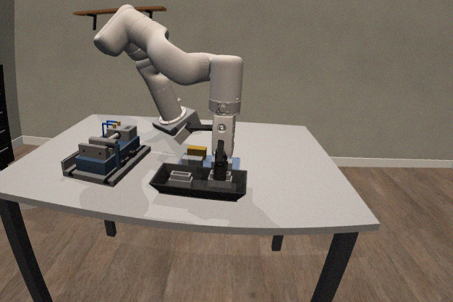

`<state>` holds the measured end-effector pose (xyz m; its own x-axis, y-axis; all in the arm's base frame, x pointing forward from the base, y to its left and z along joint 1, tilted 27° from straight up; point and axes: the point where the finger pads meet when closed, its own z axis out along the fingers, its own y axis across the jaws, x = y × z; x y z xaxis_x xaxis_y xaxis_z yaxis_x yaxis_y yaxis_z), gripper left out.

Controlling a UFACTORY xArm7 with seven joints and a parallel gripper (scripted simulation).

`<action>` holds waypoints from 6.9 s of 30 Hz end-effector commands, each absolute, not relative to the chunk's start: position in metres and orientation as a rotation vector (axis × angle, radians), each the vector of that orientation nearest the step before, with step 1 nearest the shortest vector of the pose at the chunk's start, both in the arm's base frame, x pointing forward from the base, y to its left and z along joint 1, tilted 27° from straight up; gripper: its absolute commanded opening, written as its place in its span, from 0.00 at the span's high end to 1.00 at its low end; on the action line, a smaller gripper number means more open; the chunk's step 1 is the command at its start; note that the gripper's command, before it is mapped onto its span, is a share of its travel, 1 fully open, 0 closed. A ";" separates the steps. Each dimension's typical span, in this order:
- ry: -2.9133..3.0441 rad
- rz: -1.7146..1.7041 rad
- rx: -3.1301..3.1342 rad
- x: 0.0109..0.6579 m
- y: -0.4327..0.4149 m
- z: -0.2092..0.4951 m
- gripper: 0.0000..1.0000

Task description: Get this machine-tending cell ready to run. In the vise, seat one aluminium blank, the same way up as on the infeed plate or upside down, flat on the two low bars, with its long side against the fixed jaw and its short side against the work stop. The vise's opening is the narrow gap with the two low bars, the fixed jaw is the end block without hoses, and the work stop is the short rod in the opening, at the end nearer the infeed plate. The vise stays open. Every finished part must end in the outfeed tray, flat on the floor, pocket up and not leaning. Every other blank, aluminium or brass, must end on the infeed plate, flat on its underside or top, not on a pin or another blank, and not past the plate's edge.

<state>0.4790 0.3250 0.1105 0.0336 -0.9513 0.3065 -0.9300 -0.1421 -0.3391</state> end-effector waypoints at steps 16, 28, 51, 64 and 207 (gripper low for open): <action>2.022 -0.723 -2.223 0.480 0.326 0.110 1.00; 2.022 -0.723 -2.223 0.482 0.325 0.105 1.00; 2.022 -0.723 -2.223 0.484 0.324 0.101 1.00; 2.022 -0.723 -2.223 0.484 0.324 0.101 0.31; 2.023 -0.724 -2.223 0.314 0.337 0.187 0.31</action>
<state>0.3160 0.3360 0.1856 0.0311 -0.9504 0.3096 -0.9302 -0.1409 -0.3389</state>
